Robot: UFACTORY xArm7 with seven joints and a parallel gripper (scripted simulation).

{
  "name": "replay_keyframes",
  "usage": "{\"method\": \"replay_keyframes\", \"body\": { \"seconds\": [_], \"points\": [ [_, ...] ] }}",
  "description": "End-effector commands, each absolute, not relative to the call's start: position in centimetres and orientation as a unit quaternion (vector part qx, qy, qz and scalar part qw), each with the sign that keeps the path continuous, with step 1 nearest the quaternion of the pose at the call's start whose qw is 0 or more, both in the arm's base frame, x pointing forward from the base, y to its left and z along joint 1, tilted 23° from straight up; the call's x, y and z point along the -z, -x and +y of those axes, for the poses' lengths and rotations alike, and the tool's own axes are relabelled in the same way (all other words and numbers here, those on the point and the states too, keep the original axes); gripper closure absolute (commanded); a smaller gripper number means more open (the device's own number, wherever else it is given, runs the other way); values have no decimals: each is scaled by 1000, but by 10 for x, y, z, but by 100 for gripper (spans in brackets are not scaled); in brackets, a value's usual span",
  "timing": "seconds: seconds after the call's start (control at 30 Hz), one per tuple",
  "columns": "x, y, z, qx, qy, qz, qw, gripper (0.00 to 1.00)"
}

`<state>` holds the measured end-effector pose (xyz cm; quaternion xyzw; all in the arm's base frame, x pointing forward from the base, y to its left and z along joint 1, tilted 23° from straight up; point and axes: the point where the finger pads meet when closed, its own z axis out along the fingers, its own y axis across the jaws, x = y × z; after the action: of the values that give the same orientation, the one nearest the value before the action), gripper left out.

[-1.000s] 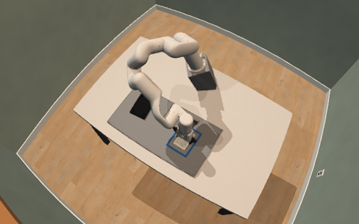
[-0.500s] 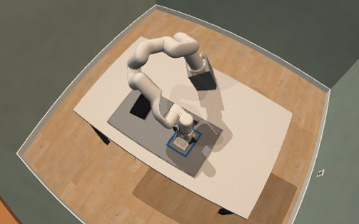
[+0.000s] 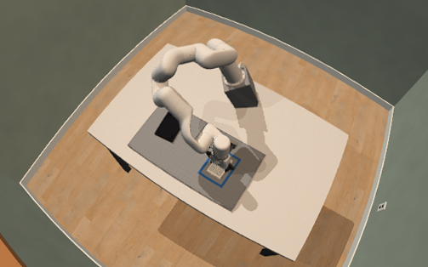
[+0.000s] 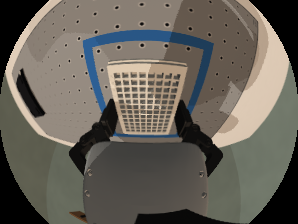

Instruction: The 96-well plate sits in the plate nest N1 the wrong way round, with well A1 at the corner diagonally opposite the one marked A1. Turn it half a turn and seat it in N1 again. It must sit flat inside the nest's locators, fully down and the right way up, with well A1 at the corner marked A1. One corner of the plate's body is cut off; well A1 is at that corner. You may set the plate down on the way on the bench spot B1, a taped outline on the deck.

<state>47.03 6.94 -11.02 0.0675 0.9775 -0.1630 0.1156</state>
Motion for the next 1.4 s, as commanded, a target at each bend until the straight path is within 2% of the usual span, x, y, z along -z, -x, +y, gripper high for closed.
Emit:
{"method": "replay_keyframes", "body": {
  "seconds": [0.0, 1.37],
  "points": [
    [109, -471, 71, 162, -67, 978, 117, 100],
    [99, -469, 75, 162, -67, 978, 117, 100]
  ]
}}
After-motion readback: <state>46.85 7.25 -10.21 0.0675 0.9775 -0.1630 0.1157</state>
